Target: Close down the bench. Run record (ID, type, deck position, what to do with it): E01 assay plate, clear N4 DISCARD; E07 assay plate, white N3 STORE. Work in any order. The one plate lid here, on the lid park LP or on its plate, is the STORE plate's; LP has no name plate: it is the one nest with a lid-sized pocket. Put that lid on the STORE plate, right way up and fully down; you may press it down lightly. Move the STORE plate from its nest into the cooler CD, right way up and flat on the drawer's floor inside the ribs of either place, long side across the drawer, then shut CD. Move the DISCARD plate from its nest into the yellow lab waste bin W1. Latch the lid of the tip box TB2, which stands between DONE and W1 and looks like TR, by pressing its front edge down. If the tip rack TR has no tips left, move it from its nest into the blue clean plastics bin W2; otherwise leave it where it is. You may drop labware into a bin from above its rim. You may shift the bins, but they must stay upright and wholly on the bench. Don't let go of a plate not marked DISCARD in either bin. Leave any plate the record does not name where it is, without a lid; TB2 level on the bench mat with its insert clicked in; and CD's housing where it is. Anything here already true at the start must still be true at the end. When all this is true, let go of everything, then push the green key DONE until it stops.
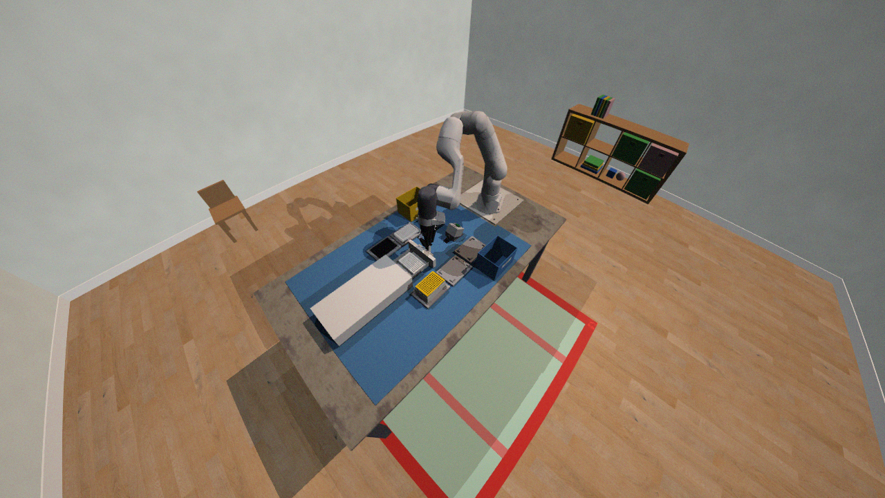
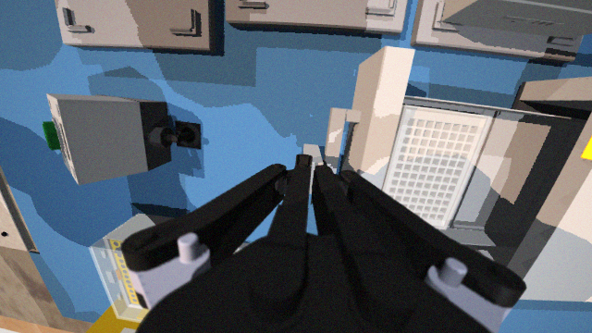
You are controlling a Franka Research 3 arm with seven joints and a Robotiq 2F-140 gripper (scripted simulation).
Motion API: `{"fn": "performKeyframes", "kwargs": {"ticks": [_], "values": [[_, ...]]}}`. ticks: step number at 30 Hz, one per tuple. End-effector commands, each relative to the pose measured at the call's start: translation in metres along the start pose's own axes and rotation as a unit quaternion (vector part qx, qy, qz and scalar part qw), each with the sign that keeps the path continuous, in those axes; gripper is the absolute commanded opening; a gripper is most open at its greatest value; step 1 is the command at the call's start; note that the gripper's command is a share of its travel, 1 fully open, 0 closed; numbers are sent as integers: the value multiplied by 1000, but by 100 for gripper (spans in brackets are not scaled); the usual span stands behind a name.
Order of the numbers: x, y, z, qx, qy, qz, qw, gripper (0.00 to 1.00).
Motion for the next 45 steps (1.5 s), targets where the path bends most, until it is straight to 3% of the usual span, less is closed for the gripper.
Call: {"fn": "performKeyframes", "kwargs": {"ticks": [1, 45], "values": [[-1, 2, 1, 2, -1, 1, 1000, 0], [-13, 50, 1, 2, -1, 1, 1000, 0]]}}
Point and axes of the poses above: the point where the finger pads meet when closed, its own z axis out along the fingers, its own y axis across the jaws, x = y × z, the point moved 3 cm from there along -z, back along the fingers, and after that the axes turned 14 degrees about -z, right-handed, at the moved point
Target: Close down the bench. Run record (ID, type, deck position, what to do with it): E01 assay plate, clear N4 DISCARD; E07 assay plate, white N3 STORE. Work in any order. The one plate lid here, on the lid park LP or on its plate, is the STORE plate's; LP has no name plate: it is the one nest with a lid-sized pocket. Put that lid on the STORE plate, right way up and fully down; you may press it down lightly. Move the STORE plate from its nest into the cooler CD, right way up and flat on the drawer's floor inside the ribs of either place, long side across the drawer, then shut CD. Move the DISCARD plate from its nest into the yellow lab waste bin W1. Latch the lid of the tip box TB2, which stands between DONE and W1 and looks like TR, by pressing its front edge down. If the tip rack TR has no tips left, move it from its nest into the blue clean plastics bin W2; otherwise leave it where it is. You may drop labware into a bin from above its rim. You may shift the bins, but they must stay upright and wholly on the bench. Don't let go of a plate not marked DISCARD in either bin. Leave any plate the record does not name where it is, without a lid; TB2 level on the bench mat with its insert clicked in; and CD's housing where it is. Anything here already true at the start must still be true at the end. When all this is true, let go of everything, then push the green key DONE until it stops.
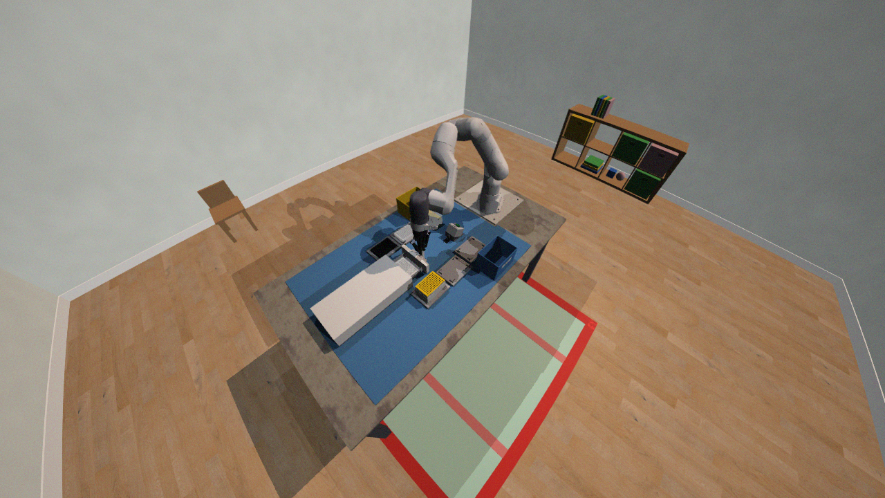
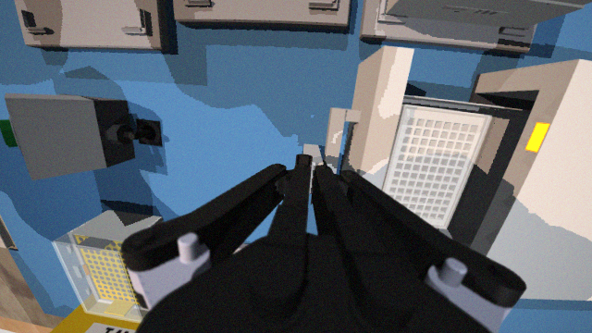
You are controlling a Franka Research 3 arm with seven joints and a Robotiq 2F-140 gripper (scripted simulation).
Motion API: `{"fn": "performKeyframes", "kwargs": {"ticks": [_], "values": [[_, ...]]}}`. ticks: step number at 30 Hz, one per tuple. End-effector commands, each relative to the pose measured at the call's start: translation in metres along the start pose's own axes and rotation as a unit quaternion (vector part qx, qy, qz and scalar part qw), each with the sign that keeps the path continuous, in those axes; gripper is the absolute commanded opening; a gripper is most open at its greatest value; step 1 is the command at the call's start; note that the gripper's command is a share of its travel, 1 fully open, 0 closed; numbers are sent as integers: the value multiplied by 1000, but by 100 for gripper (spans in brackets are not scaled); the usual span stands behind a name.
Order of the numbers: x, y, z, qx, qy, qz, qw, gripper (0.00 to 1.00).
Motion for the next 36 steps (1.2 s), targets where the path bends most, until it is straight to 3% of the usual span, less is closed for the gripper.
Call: {"fn": "performKeyframes", "kwargs": {"ticks": [1, 36], "values": [[-1, 2, 1, 2, -1, -2, 1000, 0], [-11, 40, 1, 2, -1, -2, 1000, 0]]}}
Point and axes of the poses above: the point where the finger pads meet when closed, its own z axis out along the fingers, its own y axis across the jaws, x = y × z, the point moved 3 cm from there along -z, back along the fingers, and after that the axes turned 14 degrees about -z, right-handed, at the moved point
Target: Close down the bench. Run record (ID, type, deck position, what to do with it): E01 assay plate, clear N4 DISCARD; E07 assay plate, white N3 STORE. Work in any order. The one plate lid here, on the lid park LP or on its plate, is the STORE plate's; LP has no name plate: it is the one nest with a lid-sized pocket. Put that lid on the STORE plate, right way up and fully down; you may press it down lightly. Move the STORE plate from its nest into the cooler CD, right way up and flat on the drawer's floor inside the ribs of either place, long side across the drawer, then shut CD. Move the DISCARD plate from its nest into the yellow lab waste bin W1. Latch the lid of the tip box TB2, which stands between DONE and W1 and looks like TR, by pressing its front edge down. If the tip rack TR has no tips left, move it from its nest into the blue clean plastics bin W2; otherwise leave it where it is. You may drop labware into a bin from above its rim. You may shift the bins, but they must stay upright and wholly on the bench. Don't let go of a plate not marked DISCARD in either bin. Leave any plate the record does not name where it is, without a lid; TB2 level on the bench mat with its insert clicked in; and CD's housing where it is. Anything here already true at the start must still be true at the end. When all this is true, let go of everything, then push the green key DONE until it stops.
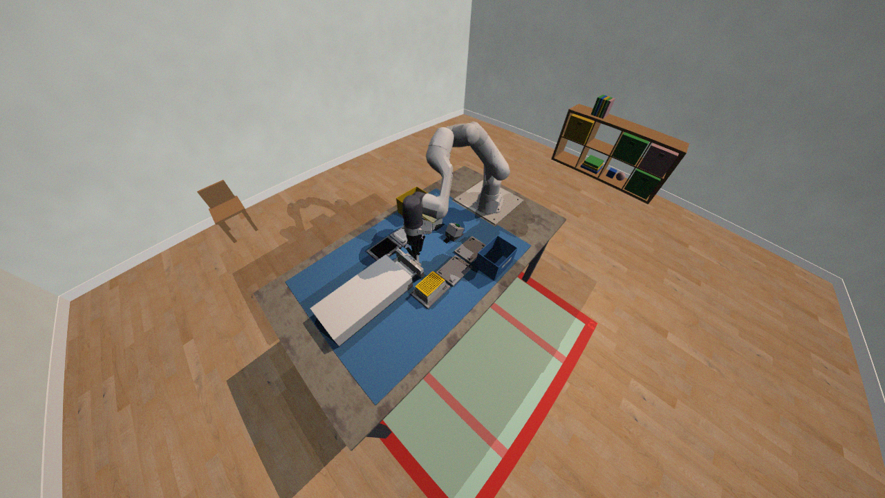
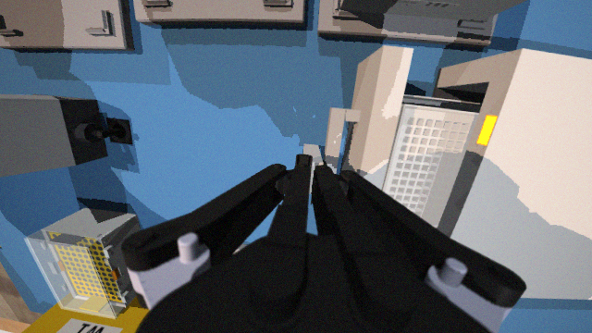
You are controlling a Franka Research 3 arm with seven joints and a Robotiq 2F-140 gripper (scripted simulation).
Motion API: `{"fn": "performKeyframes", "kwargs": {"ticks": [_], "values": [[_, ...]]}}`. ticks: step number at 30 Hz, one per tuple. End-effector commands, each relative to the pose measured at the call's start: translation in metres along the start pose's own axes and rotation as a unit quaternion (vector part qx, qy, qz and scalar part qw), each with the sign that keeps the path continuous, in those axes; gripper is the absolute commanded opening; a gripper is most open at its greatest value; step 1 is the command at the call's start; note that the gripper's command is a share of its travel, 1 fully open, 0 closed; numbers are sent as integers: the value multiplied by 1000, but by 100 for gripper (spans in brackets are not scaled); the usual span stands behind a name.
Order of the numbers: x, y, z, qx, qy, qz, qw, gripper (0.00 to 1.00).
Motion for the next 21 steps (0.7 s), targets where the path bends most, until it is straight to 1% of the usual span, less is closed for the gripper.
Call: {"fn": "performKeyframes", "kwargs": {"ticks": [1, 21], "values": [[-1, 3, 1, 2, -1, -4, 1000, 0], [-7, 25, 1, 2, -1, -4, 1000, 0]]}}
Point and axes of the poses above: the point where the finger pads meet when closed, its own z axis out along the fingers, its own y axis across the jaws, x = y × z, the point moved 3 cm from there along -z, back along the fingers, and after that the axes turned 14 degrees about -z, right-handed, at the moved point
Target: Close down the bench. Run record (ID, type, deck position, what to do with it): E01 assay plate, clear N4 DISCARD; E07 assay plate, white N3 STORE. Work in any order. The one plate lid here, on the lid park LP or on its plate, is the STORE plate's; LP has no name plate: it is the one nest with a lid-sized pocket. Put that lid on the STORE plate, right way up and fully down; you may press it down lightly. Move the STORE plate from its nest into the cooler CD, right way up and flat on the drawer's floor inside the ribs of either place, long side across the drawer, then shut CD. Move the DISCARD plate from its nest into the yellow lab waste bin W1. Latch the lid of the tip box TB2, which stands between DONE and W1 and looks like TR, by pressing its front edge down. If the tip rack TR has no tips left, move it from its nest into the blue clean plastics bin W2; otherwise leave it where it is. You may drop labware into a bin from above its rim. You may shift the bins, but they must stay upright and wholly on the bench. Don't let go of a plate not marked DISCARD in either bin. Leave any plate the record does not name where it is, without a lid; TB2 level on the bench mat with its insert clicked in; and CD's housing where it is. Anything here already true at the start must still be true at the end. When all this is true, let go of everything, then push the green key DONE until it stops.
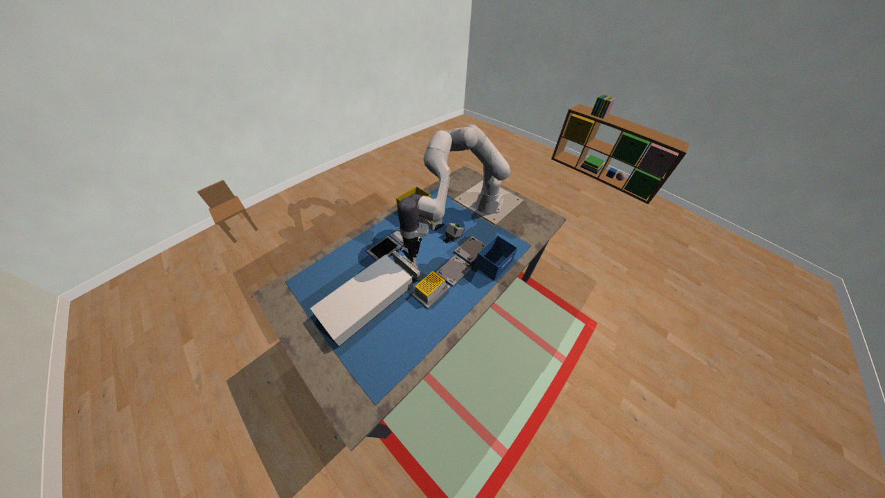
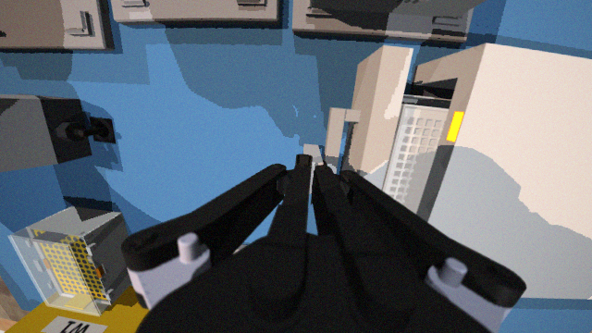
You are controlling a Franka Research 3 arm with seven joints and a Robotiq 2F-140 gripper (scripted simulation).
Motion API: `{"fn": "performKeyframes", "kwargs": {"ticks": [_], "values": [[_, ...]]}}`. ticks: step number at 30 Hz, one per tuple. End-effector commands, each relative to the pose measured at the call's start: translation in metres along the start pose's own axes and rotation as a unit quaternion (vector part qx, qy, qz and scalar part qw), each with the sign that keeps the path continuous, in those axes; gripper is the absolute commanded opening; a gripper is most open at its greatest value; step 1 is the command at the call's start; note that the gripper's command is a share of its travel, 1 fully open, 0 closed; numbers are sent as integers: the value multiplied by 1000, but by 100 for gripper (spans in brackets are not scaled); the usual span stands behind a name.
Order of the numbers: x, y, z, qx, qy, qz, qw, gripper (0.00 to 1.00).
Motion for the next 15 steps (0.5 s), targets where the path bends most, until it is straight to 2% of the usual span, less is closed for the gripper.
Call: {"fn": "performKeyframes", "kwargs": {"ticks": [1, 15], "values": [[-1, 2, 1, 2, -1, -5, 1000, 0], [-5, 17, 1, 2, -1, -5, 1000, 0]]}}
Point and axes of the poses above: the point where the finger pads meet when closed, its own z axis out along the fingers, its own y axis across the jaws, x = y × z, the point moved 3 cm from there along -z, back along the fingers, and after that the axes turned 14 degrees about -z, right-handed, at the moved point
